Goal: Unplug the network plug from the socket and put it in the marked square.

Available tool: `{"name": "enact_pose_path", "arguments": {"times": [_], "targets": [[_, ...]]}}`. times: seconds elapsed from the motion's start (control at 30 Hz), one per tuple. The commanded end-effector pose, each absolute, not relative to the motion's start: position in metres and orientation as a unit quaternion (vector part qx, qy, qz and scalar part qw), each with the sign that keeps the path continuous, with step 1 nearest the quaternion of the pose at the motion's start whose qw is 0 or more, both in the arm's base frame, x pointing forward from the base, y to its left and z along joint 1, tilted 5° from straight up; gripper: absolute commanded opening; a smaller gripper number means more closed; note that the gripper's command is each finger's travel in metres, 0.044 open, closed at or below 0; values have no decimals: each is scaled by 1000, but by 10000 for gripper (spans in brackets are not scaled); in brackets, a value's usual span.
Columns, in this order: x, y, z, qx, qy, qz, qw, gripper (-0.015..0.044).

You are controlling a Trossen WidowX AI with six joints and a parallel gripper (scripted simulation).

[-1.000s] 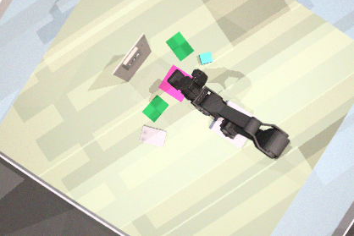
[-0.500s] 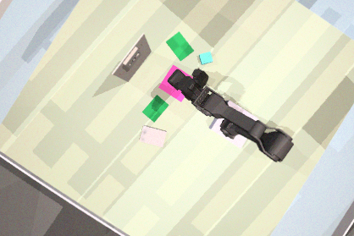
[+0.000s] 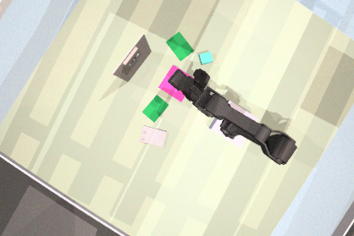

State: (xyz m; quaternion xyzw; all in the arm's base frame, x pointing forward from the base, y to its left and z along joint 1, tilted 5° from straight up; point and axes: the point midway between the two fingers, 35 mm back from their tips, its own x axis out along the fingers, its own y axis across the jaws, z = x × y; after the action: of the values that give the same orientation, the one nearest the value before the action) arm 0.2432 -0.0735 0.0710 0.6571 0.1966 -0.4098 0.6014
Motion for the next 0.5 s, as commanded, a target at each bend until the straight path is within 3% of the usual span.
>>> {"name": "enact_pose_path", "arguments": {"times": [0.0, 0.47], "targets": [[242, -73, 78, 659, 193, -410, 600, 156], [244, -72, 102, 658, 196, -410, 601, 156]]}}
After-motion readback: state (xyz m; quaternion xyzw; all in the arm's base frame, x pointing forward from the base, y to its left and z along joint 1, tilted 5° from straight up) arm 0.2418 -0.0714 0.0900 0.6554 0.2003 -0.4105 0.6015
